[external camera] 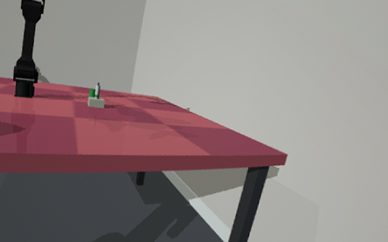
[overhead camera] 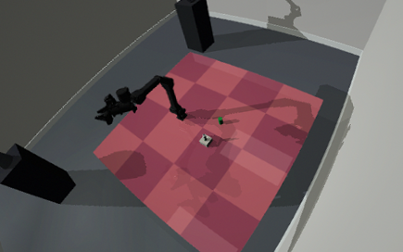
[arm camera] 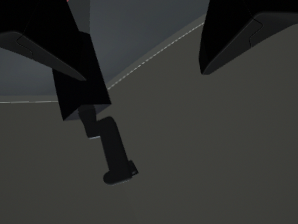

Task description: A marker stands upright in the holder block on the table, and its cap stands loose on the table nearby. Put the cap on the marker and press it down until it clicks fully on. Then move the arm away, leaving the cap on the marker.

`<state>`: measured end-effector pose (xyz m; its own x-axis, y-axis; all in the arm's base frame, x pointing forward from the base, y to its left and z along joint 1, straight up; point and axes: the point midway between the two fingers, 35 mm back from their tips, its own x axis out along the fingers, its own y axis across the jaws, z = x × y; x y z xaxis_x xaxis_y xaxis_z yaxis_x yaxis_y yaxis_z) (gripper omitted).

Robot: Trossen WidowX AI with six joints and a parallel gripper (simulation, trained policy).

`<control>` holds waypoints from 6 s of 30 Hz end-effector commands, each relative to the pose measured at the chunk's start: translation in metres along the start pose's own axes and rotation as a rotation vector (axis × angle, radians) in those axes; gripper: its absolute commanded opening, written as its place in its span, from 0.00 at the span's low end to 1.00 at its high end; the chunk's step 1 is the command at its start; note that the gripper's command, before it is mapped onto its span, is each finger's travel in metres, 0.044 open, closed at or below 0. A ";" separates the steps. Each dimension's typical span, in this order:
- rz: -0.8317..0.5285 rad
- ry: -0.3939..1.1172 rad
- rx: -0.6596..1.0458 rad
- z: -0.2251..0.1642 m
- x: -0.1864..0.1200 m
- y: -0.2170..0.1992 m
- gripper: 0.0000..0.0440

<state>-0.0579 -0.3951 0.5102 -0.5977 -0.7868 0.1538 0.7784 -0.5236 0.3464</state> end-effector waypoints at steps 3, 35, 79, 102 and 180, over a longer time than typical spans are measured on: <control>0.039 0.050 0.023 -0.015 -0.011 0.016 0.66; 0.238 0.311 0.121 -0.082 -0.083 0.092 0.67; 0.420 0.667 0.185 -0.163 -0.204 0.158 0.68; 0.477 0.857 0.178 -0.201 -0.275 0.175 0.69; 0.372 1.536 -0.046 -0.270 -0.538 0.114 0.71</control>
<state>0.4019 -0.1324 0.2228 0.3613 -0.4531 -0.8150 0.8457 -0.2089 0.4911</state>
